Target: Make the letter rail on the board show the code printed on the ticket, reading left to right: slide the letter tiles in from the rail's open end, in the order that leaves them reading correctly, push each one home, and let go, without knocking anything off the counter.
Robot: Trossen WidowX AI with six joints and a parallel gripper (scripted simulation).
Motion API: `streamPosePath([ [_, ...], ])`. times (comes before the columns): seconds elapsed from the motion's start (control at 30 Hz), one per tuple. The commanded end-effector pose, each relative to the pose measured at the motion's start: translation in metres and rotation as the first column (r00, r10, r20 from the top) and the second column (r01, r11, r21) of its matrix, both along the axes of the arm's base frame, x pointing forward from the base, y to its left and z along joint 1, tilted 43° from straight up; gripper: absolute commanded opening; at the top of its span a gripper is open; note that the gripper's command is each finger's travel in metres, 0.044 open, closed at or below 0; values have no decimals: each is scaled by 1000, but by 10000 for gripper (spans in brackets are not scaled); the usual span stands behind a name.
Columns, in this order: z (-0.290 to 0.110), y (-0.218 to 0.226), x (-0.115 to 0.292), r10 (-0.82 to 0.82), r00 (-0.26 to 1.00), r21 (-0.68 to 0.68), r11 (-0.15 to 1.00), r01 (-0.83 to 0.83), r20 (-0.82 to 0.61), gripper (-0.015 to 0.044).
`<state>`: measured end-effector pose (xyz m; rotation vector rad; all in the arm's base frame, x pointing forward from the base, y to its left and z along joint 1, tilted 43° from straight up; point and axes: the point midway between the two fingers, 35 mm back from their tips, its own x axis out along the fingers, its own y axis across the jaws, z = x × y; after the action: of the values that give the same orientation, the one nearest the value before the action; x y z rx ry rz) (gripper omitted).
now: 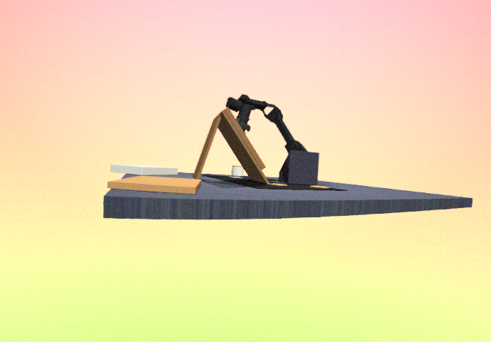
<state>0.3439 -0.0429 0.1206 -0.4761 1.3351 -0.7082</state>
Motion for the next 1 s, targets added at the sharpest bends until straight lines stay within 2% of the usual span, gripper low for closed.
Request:
streamPosePath([
  [0.0,-1,-1,2,4,1000,1,1000,-4,-1,0],
  [0.97,-6,2,4,4,1000,1,1000,-4,-1,0],
])
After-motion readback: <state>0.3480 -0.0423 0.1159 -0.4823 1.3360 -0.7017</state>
